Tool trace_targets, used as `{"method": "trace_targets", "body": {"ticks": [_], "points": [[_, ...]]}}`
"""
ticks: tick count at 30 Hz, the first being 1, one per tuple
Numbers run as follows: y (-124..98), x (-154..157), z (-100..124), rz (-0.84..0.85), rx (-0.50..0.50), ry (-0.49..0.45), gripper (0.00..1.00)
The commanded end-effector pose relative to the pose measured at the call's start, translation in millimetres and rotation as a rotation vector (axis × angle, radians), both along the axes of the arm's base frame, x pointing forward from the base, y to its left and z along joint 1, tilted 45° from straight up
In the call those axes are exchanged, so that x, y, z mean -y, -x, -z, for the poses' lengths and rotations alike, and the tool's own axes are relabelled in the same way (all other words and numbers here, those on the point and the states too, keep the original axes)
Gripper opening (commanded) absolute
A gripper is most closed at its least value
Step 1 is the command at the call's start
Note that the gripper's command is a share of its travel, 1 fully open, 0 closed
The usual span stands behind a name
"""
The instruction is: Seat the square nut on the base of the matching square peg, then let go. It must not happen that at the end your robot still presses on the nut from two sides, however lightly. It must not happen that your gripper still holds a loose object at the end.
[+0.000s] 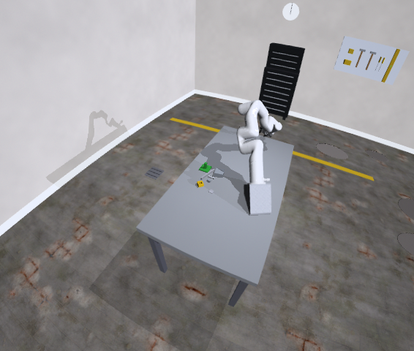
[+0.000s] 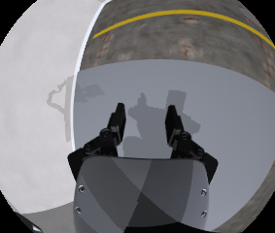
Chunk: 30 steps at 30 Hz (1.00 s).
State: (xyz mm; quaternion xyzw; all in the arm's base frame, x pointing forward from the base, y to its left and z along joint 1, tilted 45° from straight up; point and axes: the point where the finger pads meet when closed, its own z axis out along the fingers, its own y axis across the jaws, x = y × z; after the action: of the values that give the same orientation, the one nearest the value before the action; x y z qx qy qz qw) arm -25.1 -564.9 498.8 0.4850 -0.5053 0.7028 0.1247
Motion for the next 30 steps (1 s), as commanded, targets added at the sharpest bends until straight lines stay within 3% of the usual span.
{"method": "trace_targets", "body": {"ticks": [1,4,6,12,17,30], "points": [[-34.1,14.9,16.9,-0.021,0.065,-0.083,0.6],[-64.5,23.1,33.7,-0.04,0.114,-0.156,0.6],[-64.5,23.1,33.7,-0.04,0.114,-0.156,0.6],[-134.4,30.3,72.5,-0.074,0.211,-0.339,0.6],[-136.7,21.7,74.7,-0.078,0.262,-0.469,0.6],[-142.9,-1.2,74.0,-0.026,0.246,-0.499,0.6]]}}
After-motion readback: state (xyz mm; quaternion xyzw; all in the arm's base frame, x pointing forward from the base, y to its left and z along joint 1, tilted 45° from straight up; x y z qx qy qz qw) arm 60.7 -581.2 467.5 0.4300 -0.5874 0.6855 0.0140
